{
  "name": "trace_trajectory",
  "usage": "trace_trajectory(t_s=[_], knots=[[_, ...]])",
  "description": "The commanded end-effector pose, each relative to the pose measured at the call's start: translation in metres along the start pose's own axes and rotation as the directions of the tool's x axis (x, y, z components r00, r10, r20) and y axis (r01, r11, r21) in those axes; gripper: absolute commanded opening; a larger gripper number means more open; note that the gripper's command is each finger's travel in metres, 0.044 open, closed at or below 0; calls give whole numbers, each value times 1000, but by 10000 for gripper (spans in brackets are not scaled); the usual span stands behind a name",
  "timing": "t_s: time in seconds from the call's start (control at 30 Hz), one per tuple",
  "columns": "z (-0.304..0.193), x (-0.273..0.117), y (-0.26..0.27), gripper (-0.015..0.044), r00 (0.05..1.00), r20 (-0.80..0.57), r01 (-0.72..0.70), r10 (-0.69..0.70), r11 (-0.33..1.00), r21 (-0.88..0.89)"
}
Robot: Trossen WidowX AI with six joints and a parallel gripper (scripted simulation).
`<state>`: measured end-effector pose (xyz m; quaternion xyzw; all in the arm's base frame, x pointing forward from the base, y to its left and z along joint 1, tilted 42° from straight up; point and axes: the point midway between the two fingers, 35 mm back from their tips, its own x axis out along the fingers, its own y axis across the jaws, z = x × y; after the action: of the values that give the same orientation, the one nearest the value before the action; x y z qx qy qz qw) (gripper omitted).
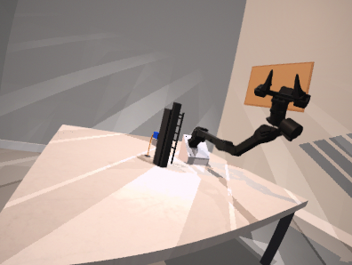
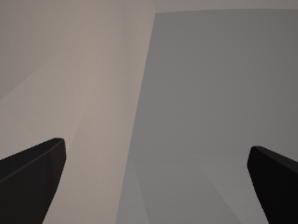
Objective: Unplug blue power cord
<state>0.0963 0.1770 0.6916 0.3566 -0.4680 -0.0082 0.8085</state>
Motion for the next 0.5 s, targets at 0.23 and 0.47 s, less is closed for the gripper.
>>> trace_trajectory(t_s=[0.23,0.47], knots=[[63,21,-49,190,993,30,106,-113,979,176],[116,52,-138,160,953,26,275,-301,899,342]])
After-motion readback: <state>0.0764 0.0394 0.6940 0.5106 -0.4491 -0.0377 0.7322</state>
